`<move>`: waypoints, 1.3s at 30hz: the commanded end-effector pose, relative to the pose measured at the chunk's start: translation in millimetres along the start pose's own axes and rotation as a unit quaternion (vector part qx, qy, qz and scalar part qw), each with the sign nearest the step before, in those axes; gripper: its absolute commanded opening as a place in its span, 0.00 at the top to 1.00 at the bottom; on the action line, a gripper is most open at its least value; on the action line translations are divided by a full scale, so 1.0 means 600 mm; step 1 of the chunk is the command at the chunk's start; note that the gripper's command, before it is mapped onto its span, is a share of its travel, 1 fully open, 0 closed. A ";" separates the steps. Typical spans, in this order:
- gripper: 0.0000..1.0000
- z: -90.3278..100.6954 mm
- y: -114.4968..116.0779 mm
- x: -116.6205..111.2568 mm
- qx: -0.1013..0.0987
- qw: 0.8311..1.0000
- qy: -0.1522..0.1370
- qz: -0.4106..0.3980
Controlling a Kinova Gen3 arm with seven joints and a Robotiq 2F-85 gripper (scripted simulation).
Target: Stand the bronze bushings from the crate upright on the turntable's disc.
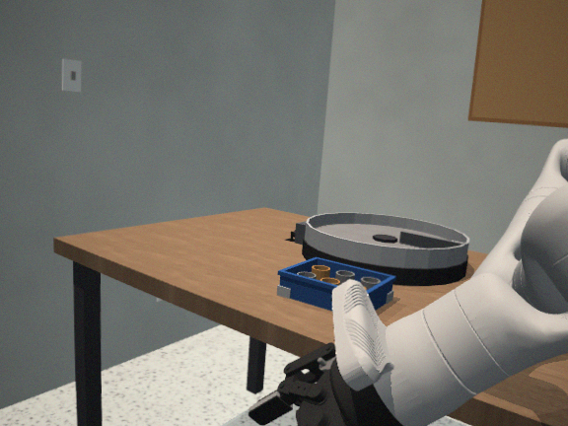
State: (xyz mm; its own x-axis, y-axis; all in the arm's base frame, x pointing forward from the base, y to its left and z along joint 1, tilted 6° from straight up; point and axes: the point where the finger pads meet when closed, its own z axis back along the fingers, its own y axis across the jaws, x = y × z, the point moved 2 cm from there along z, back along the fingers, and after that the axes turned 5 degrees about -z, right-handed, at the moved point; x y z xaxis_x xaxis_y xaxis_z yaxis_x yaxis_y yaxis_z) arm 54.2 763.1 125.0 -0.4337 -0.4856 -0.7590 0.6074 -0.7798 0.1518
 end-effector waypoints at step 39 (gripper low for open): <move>0.00 0.015 0.094 -0.167 -0.006 0.986 0.038 -0.163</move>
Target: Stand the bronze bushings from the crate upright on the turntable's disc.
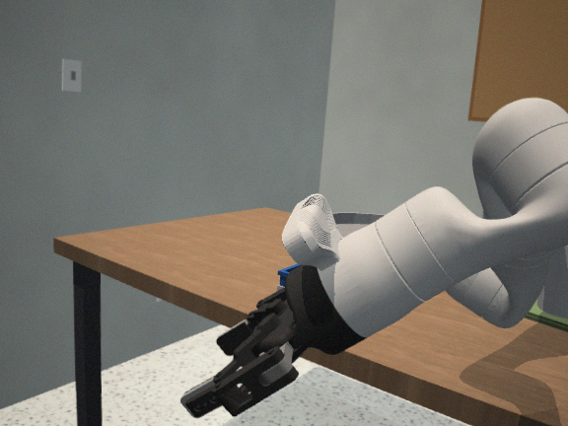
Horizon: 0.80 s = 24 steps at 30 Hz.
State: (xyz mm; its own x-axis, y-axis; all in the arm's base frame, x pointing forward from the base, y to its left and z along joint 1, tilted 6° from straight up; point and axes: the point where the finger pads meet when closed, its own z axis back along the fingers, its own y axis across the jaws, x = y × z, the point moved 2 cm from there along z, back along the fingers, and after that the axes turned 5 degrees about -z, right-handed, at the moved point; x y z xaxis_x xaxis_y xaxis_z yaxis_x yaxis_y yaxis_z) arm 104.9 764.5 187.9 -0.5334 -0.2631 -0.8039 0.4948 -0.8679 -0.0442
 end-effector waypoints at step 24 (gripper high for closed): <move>0.00 0.018 0.174 -0.308 0.004 0.956 0.068 -0.285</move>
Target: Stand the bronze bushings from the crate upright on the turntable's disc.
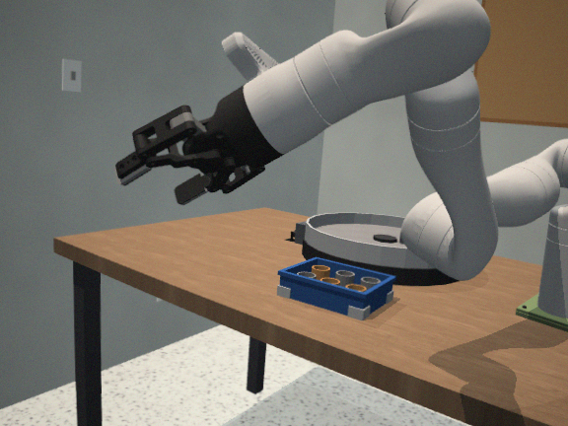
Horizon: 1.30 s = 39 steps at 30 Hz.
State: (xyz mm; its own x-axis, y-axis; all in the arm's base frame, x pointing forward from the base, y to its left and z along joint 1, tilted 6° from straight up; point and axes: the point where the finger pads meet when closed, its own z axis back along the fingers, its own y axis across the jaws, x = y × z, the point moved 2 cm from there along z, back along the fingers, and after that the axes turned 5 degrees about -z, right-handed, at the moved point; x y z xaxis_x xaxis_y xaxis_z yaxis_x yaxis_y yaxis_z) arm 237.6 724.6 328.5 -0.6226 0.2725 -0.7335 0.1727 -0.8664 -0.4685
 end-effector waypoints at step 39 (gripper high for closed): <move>0.00 -0.008 0.076 -0.250 0.015 0.975 0.056 -0.215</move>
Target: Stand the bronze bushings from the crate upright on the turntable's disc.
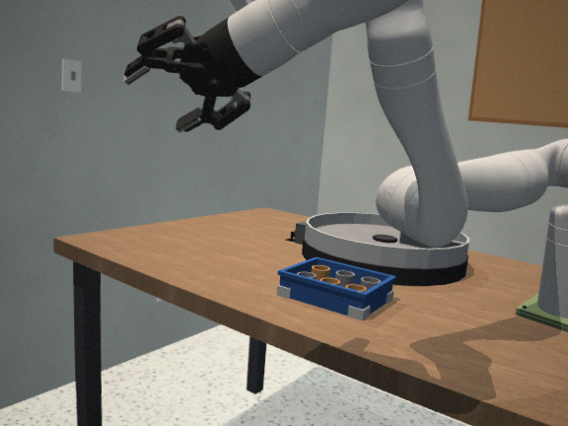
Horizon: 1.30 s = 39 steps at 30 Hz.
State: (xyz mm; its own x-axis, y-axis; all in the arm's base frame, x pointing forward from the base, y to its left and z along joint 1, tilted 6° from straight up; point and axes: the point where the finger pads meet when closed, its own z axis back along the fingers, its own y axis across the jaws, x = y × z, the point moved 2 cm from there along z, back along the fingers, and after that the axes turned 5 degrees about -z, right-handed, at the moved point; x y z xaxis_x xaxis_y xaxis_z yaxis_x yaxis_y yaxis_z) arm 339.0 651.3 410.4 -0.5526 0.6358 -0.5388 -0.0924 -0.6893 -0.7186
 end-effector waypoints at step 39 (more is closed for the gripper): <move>0.00 -0.016 0.042 -0.278 0.018 0.969 0.068 -0.235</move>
State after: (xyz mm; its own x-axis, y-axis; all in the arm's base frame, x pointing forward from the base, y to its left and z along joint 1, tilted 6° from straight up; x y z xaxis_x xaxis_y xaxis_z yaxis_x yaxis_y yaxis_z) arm 430.2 543.4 470.3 -0.3538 0.9035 -0.2421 -0.3240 -0.3611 -0.8744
